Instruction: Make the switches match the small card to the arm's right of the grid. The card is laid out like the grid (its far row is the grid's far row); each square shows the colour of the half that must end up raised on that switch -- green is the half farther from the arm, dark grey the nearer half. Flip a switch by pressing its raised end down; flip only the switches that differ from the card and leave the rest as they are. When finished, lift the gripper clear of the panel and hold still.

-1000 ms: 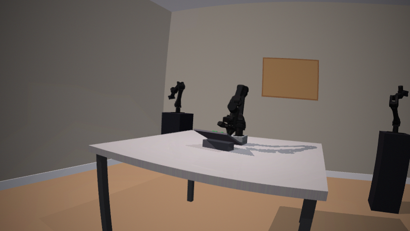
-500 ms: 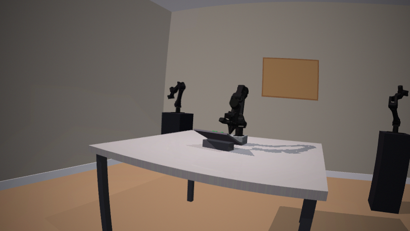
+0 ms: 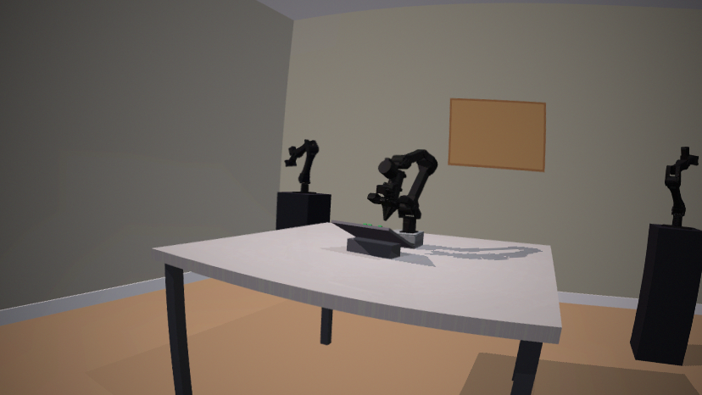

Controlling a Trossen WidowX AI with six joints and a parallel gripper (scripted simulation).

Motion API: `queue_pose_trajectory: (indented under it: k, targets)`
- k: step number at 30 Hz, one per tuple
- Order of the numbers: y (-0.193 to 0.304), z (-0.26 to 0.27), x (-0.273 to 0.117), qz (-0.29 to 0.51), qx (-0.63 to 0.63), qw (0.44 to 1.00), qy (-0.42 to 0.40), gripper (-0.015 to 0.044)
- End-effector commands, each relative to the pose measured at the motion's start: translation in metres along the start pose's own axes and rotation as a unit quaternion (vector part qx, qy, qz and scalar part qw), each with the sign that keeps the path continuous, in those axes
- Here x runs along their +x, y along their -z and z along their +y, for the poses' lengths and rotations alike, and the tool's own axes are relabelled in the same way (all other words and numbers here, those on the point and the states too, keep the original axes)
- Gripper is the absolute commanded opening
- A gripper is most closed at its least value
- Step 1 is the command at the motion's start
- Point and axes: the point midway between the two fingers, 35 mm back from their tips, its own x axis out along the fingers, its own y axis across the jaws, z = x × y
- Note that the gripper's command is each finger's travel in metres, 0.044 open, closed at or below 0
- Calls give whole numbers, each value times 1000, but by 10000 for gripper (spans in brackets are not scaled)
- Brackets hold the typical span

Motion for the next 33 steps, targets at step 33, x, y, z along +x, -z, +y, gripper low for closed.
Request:
queue_pose_trajectory:
  k: [33]
  targets:
    - [7, -13, 59, -17, -3, 1000, -1, 0]
